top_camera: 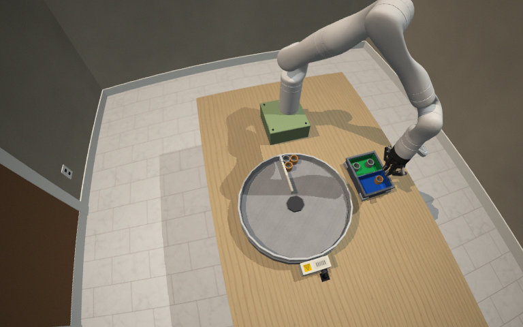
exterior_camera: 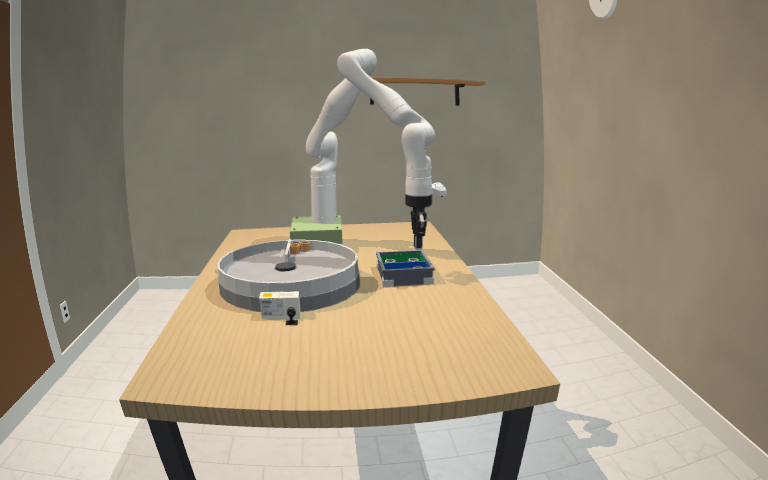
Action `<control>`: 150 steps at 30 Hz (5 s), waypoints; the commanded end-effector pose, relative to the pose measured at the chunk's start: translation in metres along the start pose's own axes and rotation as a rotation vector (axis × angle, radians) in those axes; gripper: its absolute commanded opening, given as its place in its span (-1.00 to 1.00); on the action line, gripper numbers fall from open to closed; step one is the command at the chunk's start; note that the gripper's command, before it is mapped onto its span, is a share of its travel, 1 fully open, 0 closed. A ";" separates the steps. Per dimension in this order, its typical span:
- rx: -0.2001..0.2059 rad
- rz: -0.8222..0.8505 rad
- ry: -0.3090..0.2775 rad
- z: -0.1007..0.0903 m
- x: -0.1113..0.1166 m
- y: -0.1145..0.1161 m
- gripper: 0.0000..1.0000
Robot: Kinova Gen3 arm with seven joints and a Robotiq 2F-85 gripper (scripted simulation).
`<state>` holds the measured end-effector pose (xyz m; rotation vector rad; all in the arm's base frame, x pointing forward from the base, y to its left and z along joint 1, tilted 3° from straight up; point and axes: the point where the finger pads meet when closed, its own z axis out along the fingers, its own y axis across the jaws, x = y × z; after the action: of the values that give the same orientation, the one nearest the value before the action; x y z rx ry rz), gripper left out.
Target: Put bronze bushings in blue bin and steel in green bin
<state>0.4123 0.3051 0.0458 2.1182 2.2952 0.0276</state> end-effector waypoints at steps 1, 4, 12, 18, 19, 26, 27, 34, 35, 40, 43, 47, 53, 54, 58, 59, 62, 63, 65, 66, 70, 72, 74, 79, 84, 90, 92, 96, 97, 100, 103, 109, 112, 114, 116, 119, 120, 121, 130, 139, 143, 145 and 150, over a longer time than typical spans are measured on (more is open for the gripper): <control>-0.022 0.004 0.011 -0.017 0.002 0.007 -0.69; -0.022 0.004 0.011 -0.047 0.001 0.007 -0.69; -0.022 0.004 0.011 -0.047 0.001 0.007 -0.69; -0.021 0.004 0.011 -0.046 0.001 0.006 -0.69; -0.021 0.004 0.011 -0.046 0.001 0.006 -0.69; -0.021 0.004 0.011 -0.046 0.001 0.006 -0.69; -0.021 0.004 0.011 -0.046 0.001 0.006 -0.69; -0.021 0.004 0.011 -0.046 0.001 0.006 -0.69; -0.021 0.004 0.011 -0.046 0.001 0.006 -0.69; -0.021 0.004 0.011 -0.046 0.001 0.006 -0.69; -0.021 0.004 0.011 -0.046 0.001 0.006 -0.69; -0.021 0.004 0.011 -0.046 0.001 0.006 -0.69; -0.021 0.004 0.011 -0.046 0.001 0.006 -0.69; -0.021 0.004 0.011 -0.046 0.001 0.006 -0.69; -0.021 0.004 0.011 -0.046 0.001 0.006 -0.69; -0.021 0.004 0.011 -0.046 0.001 0.006 -0.69; -0.021 0.004 0.011 -0.046 0.001 0.006 -0.69; -0.021 0.004 0.011 -0.046 0.001 0.006 -0.69; -0.021 0.004 0.011 -0.046 0.001 0.006 -0.69; -0.021 0.004 0.011 -0.046 0.001 0.006 -0.69; -0.021 0.004 0.011 -0.046 0.001 0.006 -0.69; -0.021 0.004 0.011 -0.046 0.001 0.006 -0.69; -0.021 0.004 0.011 -0.046 0.001 0.006 -0.69; -0.021 0.004 0.011 -0.046 0.001 0.006 -0.69; -0.021 0.004 0.011 -0.045 -0.020 -0.002 -0.72; -0.021 0.004 0.011 -0.043 -0.051 -0.014 -0.72; -0.021 0.004 0.011 -0.043 -0.051 -0.014 -0.72; -0.021 0.004 0.011 -0.041 -0.093 -0.030 -0.72; -0.021 0.004 0.011 -0.041 -0.103 -0.034 -0.72; -0.021 0.004 0.011 -0.041 -0.103 -0.034 -0.72; -0.022 0.004 0.011 -0.040 -0.114 -0.038 -0.72; -0.022 0.004 0.011 -0.038 -0.156 -0.054 -0.72; -0.022 0.004 0.011 -0.037 -0.177 -0.063 -0.72; -0.022 0.004 0.011 -0.036 -0.198 -0.071 -0.72; -0.022 0.004 0.011 -0.036 -0.208 -0.075 -0.72; -0.022 0.004 0.011 -0.036 -0.208 -0.075 -0.72; -0.022 0.004 0.011 -0.036 -0.208 -0.075 -0.72; -0.022 0.004 0.011 -0.035 -0.219 -0.079 -0.72; -0.022 0.004 0.011 -0.033 -0.281 -0.103 -0.72; -0.022 0.004 0.011 -0.031 -0.313 -0.115 -0.72; -0.022 0.004 0.011 -0.029 -0.355 -0.131 -0.72; -0.023 0.004 0.011 -0.029 -0.365 -0.135 -0.72; -0.023 0.004 0.011 -0.029 -0.365 -0.135 -0.72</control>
<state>0.3063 -0.0644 0.0712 2.0993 2.3042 0.0634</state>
